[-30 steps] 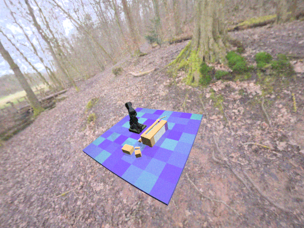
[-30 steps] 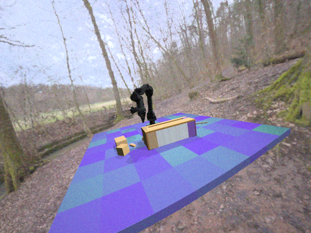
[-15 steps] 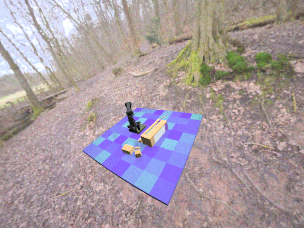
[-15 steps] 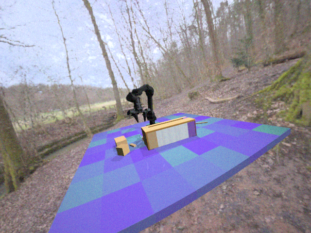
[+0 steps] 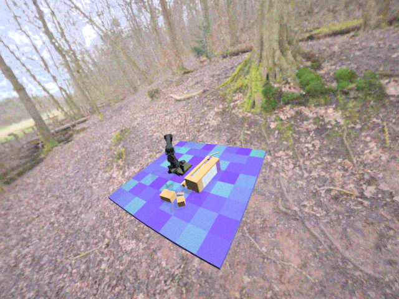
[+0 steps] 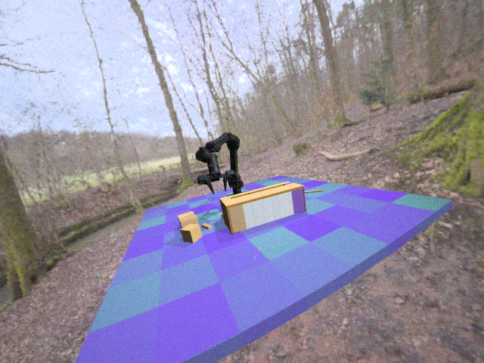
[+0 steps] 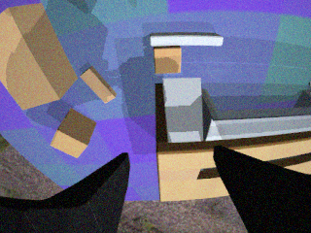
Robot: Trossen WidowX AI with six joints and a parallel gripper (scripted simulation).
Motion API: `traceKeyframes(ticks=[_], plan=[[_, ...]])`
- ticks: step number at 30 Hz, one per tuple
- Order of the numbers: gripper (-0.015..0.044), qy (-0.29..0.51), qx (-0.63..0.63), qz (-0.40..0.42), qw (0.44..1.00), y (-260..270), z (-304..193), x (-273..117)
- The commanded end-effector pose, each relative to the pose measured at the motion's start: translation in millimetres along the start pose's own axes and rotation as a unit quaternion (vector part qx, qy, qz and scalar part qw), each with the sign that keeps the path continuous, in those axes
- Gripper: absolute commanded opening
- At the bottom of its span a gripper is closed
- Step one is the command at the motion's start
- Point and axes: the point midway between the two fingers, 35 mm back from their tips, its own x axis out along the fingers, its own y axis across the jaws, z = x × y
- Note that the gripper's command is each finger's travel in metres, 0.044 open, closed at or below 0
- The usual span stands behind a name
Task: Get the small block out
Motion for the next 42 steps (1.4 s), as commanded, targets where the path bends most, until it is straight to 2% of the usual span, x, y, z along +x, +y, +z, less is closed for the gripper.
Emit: traceKeyframes(ticks=[1,6,42], plan=[[0.0285,-0.009,0.002,-0.011,1.0,-2,18,37],[0.0285,-0.01,0.01,-0.01,1.0,-4,37,70],[0.0285,-0.01,0.011,-0.01,1.0,-9,60,118]])
